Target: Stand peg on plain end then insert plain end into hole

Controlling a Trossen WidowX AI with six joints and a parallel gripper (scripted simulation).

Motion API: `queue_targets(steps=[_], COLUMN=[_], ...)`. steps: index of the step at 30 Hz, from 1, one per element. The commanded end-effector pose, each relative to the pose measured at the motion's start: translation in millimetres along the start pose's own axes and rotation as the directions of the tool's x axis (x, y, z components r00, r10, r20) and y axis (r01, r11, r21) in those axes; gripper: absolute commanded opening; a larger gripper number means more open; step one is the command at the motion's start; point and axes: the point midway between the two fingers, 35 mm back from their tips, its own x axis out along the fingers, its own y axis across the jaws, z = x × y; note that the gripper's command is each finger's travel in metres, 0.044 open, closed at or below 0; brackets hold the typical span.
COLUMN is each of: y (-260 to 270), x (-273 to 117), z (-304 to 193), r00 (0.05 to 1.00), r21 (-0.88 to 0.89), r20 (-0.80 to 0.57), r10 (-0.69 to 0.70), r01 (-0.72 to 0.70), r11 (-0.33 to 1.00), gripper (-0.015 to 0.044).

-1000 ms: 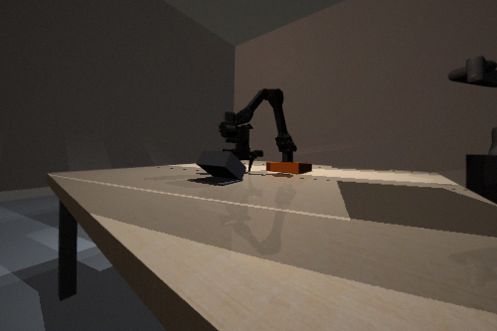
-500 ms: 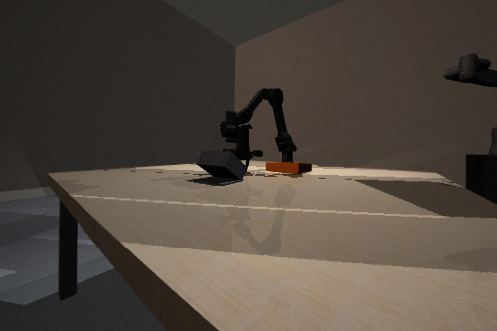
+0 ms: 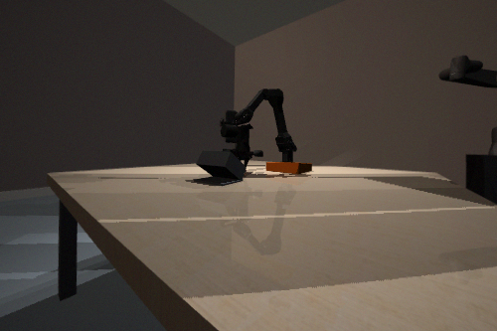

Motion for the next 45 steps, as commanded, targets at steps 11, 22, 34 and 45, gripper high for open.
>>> queue_targets(steps=[11, 22, 34, 45], y=[0.1, 0.3, 0.4, 0.5], x=[-6.2, -12.1, -18.1, -23.1], z=[3.7, 8.2, 13.6, 19.2], r00=[0.996, 0.982, 0.958, 0.927], r21=[0.0, -0.001, -0.001, -0.001], r20=[-0.093, -0.187, -0.286, -0.375], r10=[0.0, 0.0, 0.0, 0.0], r01=[0.0, 0.0, -0.001, -0.001], r11=[1.0, 1.0, 1.0, 1.0], gripper=[0.0051, 0.0051, 0.0051, 0.0051])
